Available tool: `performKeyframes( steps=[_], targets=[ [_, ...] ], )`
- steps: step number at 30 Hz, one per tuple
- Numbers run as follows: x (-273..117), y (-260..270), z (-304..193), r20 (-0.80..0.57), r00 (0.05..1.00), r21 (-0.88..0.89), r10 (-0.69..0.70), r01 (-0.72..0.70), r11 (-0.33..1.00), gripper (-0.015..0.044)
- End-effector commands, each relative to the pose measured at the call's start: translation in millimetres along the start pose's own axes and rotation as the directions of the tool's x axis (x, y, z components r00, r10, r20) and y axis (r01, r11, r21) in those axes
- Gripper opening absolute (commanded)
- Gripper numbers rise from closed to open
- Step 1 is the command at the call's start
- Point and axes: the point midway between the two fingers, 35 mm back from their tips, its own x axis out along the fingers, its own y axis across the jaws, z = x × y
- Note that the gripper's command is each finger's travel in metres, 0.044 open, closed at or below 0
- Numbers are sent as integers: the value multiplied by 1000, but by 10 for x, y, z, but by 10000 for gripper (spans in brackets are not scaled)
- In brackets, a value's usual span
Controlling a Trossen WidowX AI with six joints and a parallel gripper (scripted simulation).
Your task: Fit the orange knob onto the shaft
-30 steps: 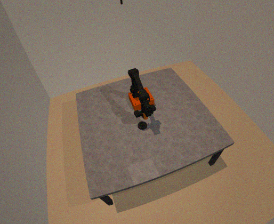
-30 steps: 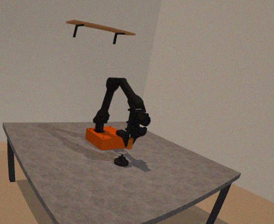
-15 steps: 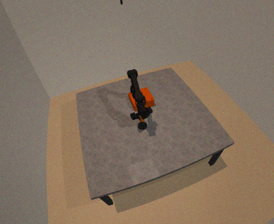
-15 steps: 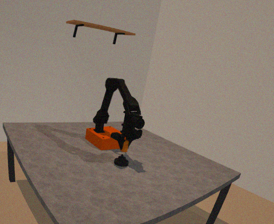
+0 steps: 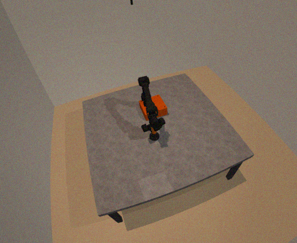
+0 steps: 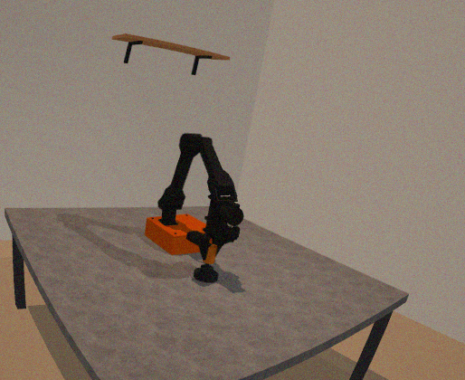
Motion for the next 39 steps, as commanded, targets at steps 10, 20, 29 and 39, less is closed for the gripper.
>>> performKeyframes(
  steps=[10,20,29,39],
  targets=[
    [26,-21,25,5,1000,0,-4,4,1000,0],
    [29,-7,-7,5,1000,0,-4,4,1000,0],
    [34,-5,-13,5,1000,0,-4,4,1000,0],
    [-27,-7,-6,5,1000,-86,-4,4,996,0]
  ],
)
